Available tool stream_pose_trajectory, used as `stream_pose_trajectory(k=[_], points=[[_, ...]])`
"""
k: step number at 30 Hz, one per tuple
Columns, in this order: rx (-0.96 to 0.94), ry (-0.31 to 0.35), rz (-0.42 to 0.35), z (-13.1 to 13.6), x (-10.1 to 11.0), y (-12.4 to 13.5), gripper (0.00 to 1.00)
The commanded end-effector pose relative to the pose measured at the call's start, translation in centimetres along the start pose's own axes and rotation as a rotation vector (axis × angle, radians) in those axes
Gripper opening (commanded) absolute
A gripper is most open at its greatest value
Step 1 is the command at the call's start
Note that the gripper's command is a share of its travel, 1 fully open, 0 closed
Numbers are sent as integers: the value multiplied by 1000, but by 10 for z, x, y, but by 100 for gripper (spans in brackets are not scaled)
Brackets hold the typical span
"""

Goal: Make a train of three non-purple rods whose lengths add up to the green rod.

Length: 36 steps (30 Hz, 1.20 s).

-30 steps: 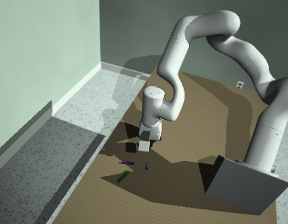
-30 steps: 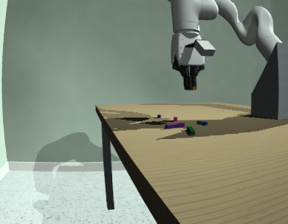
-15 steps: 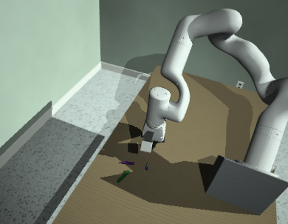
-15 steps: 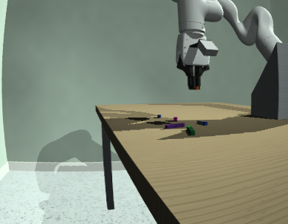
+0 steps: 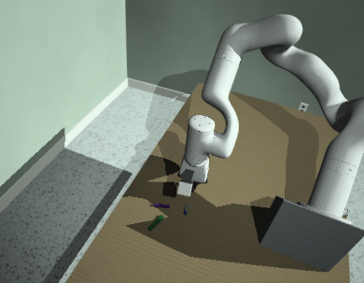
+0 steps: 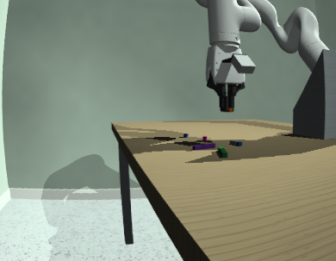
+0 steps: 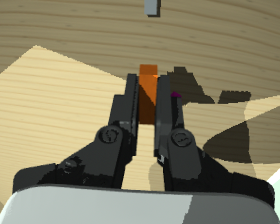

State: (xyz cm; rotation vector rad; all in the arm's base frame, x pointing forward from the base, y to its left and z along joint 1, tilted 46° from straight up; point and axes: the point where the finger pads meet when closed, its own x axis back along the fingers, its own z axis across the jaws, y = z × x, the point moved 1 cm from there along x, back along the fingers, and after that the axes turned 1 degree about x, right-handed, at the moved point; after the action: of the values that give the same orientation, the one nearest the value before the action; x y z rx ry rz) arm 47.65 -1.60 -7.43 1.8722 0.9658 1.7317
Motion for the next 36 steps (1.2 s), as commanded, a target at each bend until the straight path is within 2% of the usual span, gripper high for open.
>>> stream_pose_trajectory(k=[1, 4, 6, 11, 16, 36], points=[[-1, 2, 0, 1, -23, 0, 4], [-1, 2, 0, 0, -37, 0, 4], [-1, 2, 0, 0, -37, 0, 4], [-1, 2, 0, 0, -56, 0, 4], [-1, 2, 0, 0, -66, 0, 4], [-1, 2, 0, 0, -69, 0, 4]])
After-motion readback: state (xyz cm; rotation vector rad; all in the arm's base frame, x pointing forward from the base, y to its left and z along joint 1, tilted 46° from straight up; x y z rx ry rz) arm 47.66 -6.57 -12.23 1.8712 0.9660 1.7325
